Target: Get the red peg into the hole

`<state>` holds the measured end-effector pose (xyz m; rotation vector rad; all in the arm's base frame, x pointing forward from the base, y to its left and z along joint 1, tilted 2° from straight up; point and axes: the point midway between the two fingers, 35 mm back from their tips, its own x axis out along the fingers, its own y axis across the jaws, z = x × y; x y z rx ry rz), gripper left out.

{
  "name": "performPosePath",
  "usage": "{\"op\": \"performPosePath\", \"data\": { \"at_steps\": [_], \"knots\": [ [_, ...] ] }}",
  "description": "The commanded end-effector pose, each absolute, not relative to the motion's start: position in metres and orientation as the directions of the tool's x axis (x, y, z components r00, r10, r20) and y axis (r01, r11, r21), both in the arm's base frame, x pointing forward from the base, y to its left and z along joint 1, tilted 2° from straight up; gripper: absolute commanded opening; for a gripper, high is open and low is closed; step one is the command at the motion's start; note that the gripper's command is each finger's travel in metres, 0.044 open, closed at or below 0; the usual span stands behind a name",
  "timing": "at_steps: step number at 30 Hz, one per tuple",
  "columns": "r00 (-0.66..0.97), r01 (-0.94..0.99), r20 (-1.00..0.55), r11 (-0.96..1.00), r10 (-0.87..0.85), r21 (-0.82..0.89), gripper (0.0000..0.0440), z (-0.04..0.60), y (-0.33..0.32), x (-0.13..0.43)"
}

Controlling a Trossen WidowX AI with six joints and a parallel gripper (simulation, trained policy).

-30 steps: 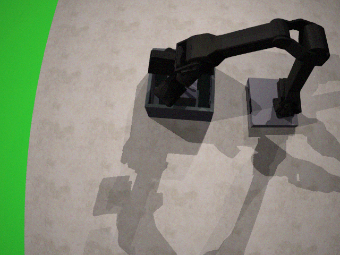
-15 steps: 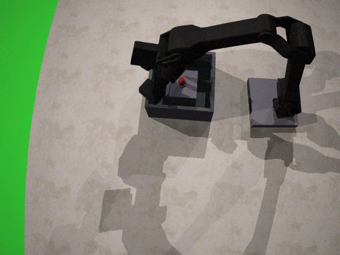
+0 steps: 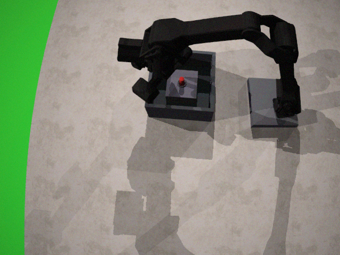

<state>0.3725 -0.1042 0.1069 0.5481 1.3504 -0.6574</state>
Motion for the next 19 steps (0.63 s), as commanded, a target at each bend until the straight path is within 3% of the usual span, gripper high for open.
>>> {"op": "performPosePath", "data": {
  "at_steps": [1, 9, 19],
  "knots": [
    [0.272, 0.659, -0.961, 0.739, -0.057, 0.143, 0.0440, 0.138, -0.080, 0.420],
    [0.296, 0.650, -0.954, 0.742, -0.049, 0.164, 0.0440, 0.146, -0.075, 0.429],
    [0.200, 0.718, -0.978, 0.689, -0.065, 0.101, 0.0440, 0.156, -0.076, 0.434]
  ]
}}
